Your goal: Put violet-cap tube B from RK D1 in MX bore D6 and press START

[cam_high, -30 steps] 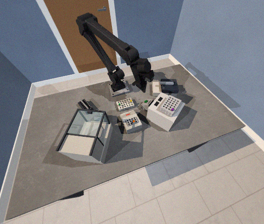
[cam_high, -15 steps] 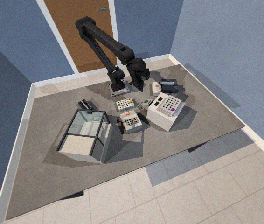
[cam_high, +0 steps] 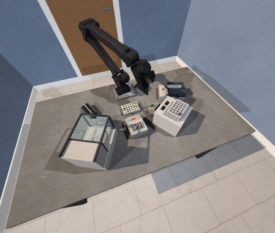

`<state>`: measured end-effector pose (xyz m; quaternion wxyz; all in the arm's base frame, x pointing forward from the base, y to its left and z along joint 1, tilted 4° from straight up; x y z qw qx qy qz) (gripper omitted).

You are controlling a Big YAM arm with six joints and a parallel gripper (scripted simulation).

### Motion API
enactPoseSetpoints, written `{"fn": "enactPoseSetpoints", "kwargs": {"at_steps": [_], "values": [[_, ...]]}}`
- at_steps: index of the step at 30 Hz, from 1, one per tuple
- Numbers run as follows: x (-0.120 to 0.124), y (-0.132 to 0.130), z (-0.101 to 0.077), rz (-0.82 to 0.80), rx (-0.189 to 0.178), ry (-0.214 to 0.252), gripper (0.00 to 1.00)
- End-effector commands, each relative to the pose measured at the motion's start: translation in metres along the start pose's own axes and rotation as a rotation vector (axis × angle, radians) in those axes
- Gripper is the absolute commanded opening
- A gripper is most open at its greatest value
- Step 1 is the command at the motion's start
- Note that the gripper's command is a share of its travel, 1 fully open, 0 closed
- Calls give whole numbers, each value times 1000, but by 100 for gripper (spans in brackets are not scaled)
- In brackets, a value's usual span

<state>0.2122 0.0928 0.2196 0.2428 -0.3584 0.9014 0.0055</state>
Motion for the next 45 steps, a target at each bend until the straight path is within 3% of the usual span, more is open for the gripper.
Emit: {"fn": "enactPoseSetpoints", "kwargs": {"at_steps": [1, 31, 33, 45], "values": [[-13, -5, -11, -2, 11, -39, 0], [-13, -5, -11, -2, 11, -39, 0], [-2, -2, 4, -4, 1, -11, 0], [-2, -2, 21, -4, 1, -11, 0]]}}
Point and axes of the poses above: the point where the finger pads meet when closed, its own z axis out along the fingers, its own y axis across the jaws, x = y × z, the point moved 10 cm from there along -z, back along the fingers, and after that the axes turned 13 degrees about -z, right-handed, at the moved point
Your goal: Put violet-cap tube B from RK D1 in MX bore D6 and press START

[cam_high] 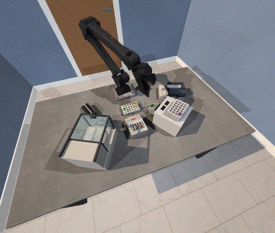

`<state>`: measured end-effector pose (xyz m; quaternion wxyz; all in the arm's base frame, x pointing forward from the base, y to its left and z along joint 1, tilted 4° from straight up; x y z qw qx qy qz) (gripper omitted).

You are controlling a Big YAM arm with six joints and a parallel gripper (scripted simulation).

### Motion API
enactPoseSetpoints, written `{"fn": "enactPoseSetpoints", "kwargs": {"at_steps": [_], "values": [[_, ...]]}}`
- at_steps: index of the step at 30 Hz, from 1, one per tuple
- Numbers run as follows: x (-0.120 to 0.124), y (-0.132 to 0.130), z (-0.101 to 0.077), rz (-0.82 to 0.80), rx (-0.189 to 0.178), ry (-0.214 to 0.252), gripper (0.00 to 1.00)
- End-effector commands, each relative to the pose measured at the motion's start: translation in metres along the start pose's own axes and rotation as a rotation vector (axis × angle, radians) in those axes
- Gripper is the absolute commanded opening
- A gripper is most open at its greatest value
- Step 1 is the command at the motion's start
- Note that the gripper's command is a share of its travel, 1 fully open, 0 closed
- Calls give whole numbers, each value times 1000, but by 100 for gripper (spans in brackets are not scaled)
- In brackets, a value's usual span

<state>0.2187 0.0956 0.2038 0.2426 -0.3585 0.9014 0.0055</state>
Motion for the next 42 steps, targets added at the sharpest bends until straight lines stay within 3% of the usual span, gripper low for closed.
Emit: {"fn": "enactPoseSetpoints", "kwargs": {"at_steps": [1, 32, 35, 36, 42], "values": [[-3, -2, 6, -3, 2, -11, 0], [-2, -3, 54, -1, 2, -10, 0], [-2, -2, 54, -2, 2, -10, 0], [-15, -5, 46, -2, 11, -37, 0], [-15, -5, 46, -2, 11, -37, 0]]}}
Point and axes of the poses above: the point where the finger pads meet when closed, its own z axis out along the fingers, its own y axis across the jaws, x = y × z, the point moved 10 cm from there along -z, back along the fingers, and after that the axes turned 13 degrees about -z, right-handed, at the moved point
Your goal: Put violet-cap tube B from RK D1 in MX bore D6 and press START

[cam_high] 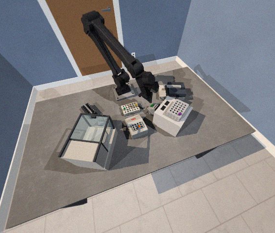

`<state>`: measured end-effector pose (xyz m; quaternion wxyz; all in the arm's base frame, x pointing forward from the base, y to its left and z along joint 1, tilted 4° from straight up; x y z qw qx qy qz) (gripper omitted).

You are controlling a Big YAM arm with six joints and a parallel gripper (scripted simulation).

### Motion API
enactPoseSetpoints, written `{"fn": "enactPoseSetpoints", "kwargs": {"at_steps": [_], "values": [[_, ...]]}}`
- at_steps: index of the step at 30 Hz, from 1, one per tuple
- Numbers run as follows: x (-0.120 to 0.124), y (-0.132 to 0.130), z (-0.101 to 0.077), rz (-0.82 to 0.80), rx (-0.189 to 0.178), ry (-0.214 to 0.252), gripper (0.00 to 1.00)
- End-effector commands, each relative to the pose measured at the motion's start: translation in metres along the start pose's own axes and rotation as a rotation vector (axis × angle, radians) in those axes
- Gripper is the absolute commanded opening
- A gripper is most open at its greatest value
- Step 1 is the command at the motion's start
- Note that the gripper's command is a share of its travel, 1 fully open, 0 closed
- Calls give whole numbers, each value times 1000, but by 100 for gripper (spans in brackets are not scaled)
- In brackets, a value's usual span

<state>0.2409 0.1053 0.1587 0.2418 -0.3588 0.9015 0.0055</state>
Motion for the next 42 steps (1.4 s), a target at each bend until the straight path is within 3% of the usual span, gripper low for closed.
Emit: {"fn": "enactPoseSetpoints", "kwargs": {"at_steps": [1, 34, 35, 42], "values": [[-15, -6, -6, -1, 12, -39, 0], [-15, -6, -6, -1, 12, -39, 0], [-2, -3, 4, -1, 3, -11, 0], [-2, -3, 8, -1, 3, -11, 0]]}}
Point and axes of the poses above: the point where the finger pads meet when closed, its own z axis out along the fingers, its own y axis across the jaws, x = y × z, the point moved 10 cm from there along -z, back along the fingers, and after that the axes turned 13 degrees about -z, right-handed, at the moved point
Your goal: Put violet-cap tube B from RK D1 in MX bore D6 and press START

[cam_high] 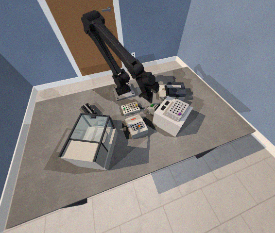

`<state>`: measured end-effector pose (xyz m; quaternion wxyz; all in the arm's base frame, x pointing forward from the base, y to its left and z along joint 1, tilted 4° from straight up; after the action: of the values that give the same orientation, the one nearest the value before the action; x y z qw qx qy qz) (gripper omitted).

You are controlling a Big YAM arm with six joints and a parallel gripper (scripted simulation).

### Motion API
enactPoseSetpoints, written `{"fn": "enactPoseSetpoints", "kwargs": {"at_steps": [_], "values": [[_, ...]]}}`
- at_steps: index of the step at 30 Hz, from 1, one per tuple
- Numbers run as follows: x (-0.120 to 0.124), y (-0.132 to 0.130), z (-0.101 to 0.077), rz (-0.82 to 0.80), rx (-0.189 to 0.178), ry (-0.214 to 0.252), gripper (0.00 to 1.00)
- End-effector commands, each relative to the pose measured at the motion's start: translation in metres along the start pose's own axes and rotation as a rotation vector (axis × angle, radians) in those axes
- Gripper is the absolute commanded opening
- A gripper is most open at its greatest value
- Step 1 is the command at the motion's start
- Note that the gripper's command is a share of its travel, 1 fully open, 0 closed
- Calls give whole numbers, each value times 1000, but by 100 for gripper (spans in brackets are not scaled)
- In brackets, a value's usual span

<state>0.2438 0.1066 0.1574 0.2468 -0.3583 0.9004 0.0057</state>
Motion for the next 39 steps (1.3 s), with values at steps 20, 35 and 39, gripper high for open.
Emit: {"fn": "enactPoseSetpoints", "kwargs": {"at_steps": [20, 35, 39], "values": [[1, -2, 17, -1, -1, -1, 0], [1, -2, 25, -1, -1, -1, 0], [1, -2, 28, -1, -1, -1, 0]]}}
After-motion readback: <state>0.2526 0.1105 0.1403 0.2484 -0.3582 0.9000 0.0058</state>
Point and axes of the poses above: the point where the finger pads meet when closed, its own z axis out along the fingers, its own y axis across the jaws, x = y × z, the point moved 10 cm from there along -z, back along the fingers, and after that the axes turned 13 degrees about -z, right-handed, at the moved point
